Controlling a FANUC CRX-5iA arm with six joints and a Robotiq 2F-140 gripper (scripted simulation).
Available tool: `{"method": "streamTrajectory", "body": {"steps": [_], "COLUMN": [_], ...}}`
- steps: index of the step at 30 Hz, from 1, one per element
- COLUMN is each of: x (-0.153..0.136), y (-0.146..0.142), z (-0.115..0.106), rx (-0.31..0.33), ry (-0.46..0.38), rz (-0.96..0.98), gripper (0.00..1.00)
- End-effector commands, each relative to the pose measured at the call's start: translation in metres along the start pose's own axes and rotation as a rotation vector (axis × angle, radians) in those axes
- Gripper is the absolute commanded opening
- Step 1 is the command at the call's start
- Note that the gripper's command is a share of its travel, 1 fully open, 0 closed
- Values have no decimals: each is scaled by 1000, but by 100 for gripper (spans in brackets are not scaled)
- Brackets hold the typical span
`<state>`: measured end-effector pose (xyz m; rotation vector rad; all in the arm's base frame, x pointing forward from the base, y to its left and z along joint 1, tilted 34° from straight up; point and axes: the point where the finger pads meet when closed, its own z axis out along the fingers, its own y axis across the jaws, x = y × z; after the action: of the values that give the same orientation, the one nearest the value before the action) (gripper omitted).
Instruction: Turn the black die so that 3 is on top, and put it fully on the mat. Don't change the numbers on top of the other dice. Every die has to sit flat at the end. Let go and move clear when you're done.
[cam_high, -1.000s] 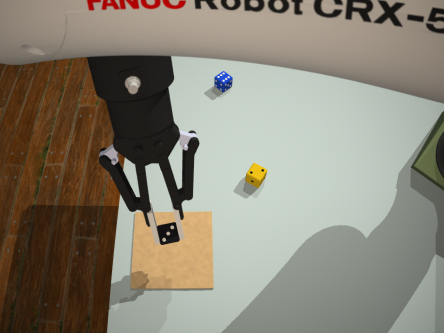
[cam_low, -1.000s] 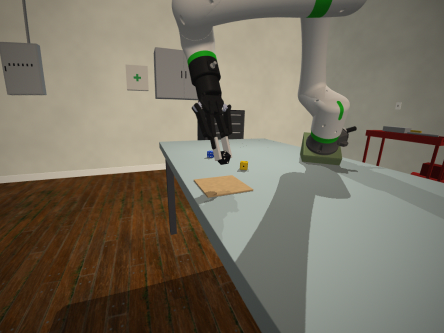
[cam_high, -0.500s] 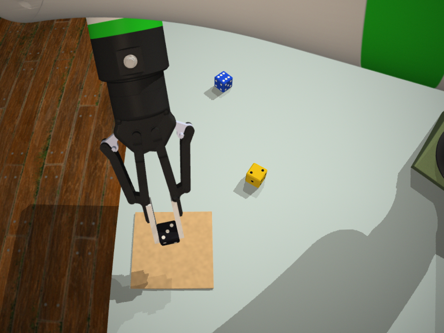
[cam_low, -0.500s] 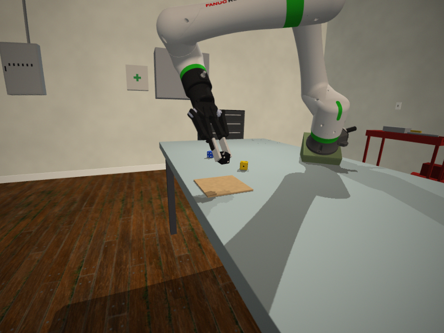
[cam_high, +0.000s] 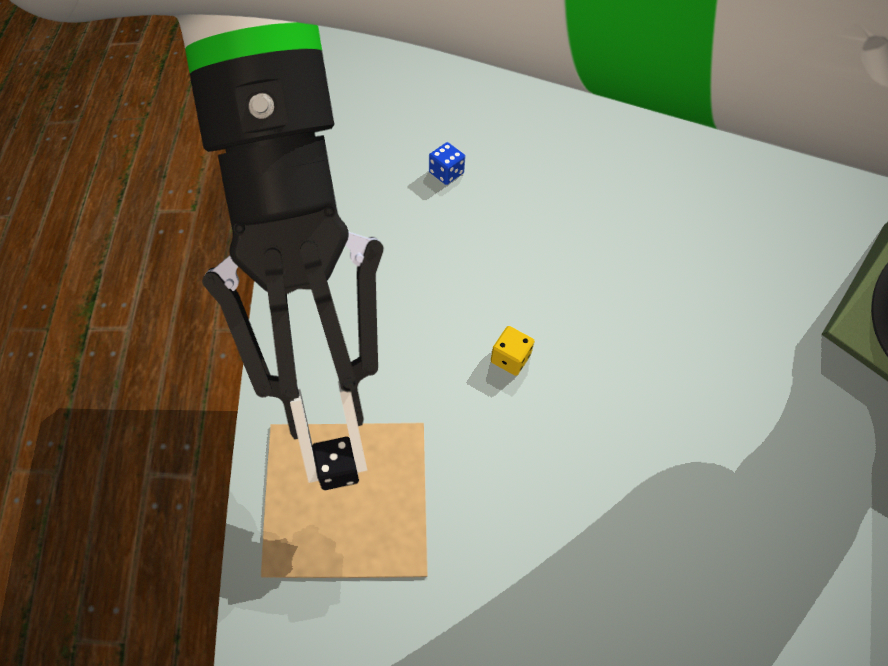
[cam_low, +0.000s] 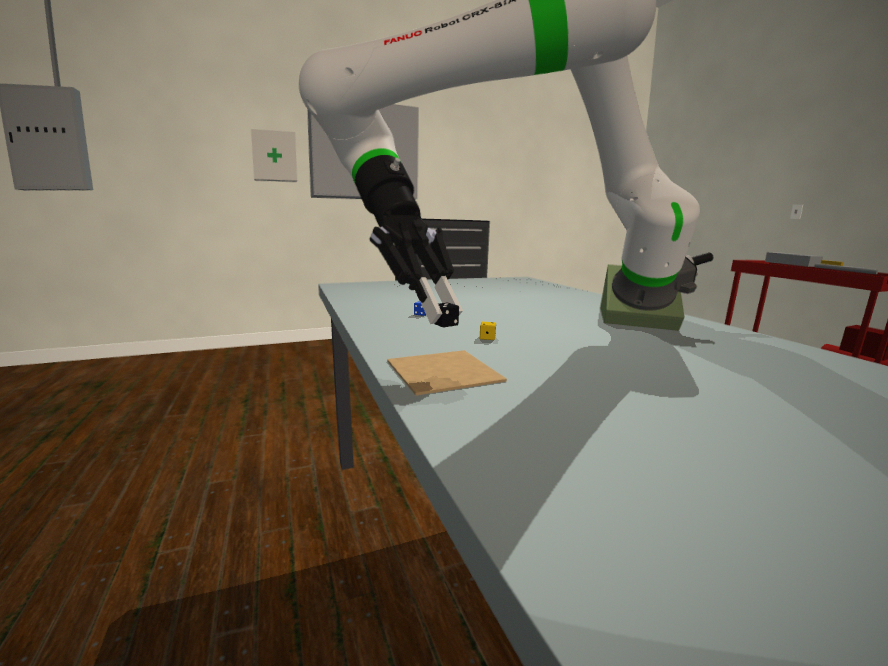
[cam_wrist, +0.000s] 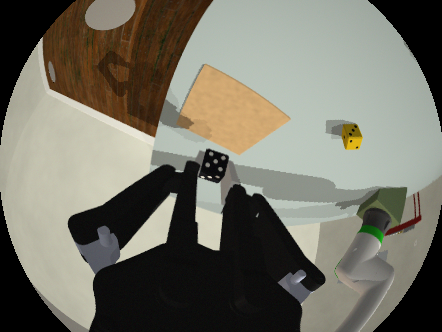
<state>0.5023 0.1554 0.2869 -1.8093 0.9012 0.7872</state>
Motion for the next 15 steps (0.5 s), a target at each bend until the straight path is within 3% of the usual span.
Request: {"method": "streamTrajectory", "body": {"steps": [1, 15], "x": [0, 2], "y": [0, 0], "z": [0, 2], "rx": [0, 0], "ry": [0, 0], "rz": [0, 0], "gripper": [24, 24]}}
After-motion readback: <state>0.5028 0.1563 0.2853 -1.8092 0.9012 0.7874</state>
